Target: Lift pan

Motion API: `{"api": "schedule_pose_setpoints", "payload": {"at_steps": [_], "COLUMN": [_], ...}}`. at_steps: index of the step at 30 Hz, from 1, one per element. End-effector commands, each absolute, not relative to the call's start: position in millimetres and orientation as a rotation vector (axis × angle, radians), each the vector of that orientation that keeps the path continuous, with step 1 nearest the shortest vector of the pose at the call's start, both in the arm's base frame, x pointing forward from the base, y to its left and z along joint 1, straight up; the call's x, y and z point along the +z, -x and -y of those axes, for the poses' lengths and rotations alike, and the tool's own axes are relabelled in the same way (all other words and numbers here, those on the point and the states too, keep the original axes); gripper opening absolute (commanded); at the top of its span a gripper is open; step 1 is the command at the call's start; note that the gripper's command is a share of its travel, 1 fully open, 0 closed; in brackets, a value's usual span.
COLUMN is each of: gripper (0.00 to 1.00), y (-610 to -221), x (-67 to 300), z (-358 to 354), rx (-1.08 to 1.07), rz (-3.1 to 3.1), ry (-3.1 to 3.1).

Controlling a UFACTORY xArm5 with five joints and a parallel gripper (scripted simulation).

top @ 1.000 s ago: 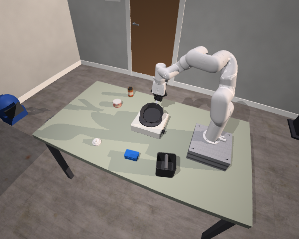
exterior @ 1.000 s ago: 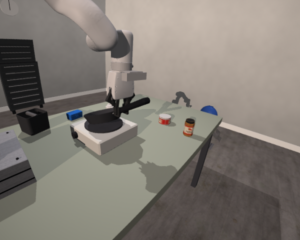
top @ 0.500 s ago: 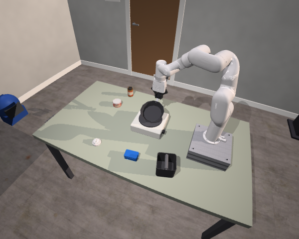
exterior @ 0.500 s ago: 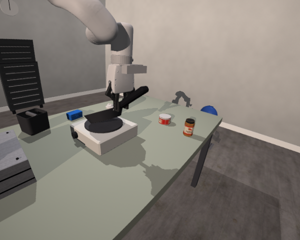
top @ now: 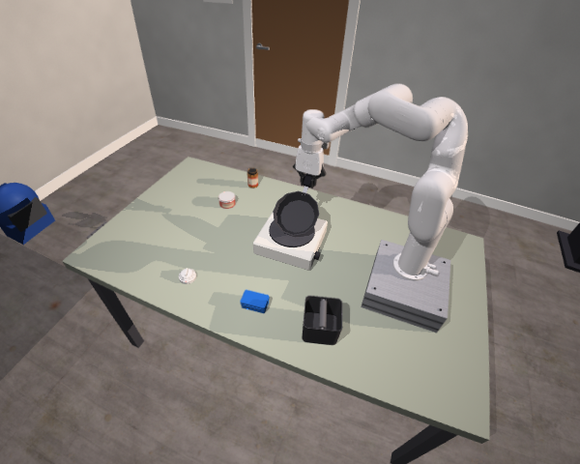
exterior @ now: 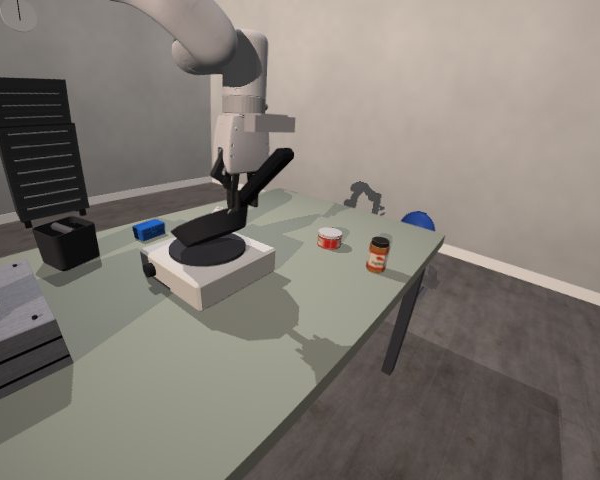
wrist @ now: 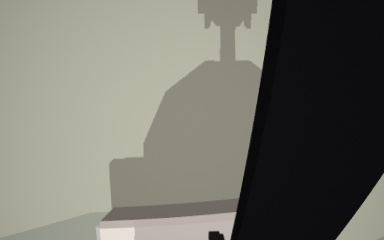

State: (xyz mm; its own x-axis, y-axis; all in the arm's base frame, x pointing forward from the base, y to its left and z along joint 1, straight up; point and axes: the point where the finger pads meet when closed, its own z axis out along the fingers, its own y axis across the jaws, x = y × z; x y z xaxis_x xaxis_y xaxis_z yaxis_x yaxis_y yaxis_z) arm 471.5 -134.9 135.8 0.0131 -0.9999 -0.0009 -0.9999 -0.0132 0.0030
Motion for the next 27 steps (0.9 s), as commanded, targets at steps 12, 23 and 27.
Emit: {"api": "schedule_pose_setpoints", "payload": {"at_steps": [12, 23, 27], "gripper": [0.0, 0.0, 0.0], "y": [-474, -474, -474], "x": [166, 183, 191], "z": [136, 136, 136], "rx": [0.003, 0.003, 0.003], "rz": [2.208, 2.208, 2.208], "ry": [-2.237, -2.237, -2.237]}}
